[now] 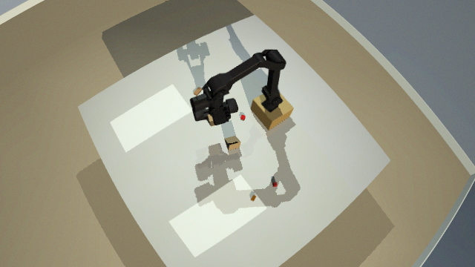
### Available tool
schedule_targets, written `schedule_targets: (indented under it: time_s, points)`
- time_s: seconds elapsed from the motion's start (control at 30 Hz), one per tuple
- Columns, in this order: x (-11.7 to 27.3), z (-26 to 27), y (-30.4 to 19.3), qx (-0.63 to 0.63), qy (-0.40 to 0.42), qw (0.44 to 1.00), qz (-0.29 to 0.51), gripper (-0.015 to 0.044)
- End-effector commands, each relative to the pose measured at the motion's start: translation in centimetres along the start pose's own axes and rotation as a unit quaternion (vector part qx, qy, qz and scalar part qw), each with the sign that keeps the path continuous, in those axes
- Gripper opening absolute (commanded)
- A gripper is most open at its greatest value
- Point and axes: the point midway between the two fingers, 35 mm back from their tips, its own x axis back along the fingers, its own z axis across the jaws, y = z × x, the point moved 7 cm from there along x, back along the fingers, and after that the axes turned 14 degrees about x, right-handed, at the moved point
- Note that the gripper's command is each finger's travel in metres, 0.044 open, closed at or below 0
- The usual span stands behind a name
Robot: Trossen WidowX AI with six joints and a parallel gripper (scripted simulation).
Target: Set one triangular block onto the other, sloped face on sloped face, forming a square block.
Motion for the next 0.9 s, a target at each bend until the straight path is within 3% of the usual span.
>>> schedule_targets:
  time_s: [0.0, 0.47, 0.87]
  points:
    - [0.3, 1.6, 0.7, -0.005, 0.002, 1.000, -0.002, 0.0000]
    - [0.8, 6.1, 2.7, 0.006, 0.005, 1.000, -0.003, 0.0000]
    - [-4.1, 5.5, 4.7, 0.006, 0.005, 1.000, -0.004, 0.0000]
